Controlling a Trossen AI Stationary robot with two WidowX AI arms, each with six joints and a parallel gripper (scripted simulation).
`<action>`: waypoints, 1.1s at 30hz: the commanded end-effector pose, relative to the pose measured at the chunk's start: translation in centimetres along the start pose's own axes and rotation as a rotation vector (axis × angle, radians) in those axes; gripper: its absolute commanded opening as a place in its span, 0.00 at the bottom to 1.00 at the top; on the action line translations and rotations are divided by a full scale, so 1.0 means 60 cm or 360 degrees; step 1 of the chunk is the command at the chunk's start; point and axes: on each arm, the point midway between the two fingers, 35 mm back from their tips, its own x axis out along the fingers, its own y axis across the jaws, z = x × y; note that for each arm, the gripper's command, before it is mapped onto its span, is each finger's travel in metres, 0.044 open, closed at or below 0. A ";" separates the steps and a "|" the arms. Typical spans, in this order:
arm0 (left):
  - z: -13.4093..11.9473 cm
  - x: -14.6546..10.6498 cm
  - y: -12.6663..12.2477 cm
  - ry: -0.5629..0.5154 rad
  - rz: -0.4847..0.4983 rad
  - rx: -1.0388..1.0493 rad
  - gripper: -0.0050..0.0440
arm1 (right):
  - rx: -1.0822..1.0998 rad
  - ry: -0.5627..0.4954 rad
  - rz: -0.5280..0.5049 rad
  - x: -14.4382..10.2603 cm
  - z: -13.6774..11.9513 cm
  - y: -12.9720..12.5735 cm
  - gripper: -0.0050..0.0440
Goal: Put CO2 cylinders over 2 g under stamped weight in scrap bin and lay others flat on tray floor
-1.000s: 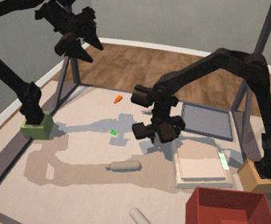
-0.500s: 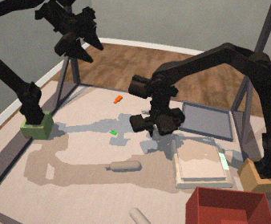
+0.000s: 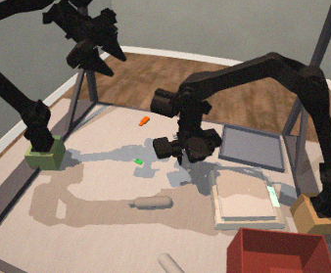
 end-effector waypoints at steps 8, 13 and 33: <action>0.018 -0.170 0.006 0.0080 -0.0084 0.0005 0.00 | -0.0016 -0.0018 0.0003 -0.003 0.006 0.000 1.00; 0.054 -0.166 0.029 0.0066 -0.0070 0.0005 0.00 | -0.0169 -0.0006 -0.0001 0.013 0.001 -0.001 1.00; 0.189 -0.155 0.114 0.0056 -0.0066 0.0005 0.00 | -0.1465 -0.0092 -0.0066 0.095 0.006 -0.023 1.00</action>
